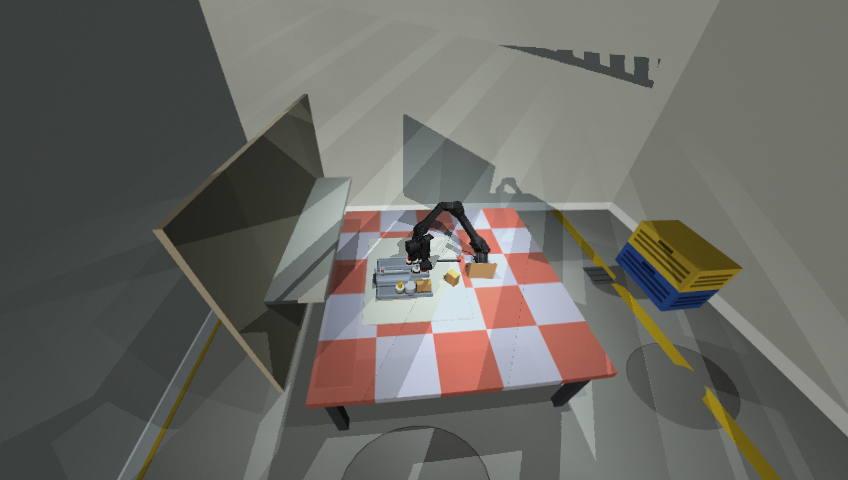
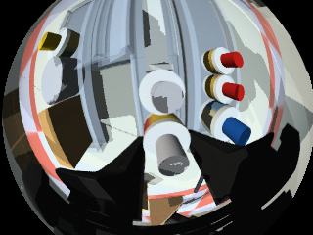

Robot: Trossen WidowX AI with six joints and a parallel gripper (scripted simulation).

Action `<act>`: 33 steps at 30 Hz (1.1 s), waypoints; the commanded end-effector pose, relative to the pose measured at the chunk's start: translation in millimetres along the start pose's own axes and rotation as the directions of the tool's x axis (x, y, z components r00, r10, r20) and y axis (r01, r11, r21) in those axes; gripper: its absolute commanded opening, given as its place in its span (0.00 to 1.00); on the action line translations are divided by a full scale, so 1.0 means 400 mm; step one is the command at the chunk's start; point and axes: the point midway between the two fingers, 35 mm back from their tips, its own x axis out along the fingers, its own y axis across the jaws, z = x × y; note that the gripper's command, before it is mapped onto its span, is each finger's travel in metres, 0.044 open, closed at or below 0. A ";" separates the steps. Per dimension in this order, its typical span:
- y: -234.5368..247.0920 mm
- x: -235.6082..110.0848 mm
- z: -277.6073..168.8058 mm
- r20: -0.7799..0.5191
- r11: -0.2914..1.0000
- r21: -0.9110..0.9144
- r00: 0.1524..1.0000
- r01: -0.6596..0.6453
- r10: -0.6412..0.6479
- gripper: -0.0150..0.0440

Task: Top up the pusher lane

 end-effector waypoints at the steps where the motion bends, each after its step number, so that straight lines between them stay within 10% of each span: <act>1: -0.006 0.006 0.012 0.016 1.000 0.014 1.000 0.008 -0.008 0.25; 33: -0.007 0.030 0.009 0.016 1.000 0.014 1.000 0.008 -0.008 0.25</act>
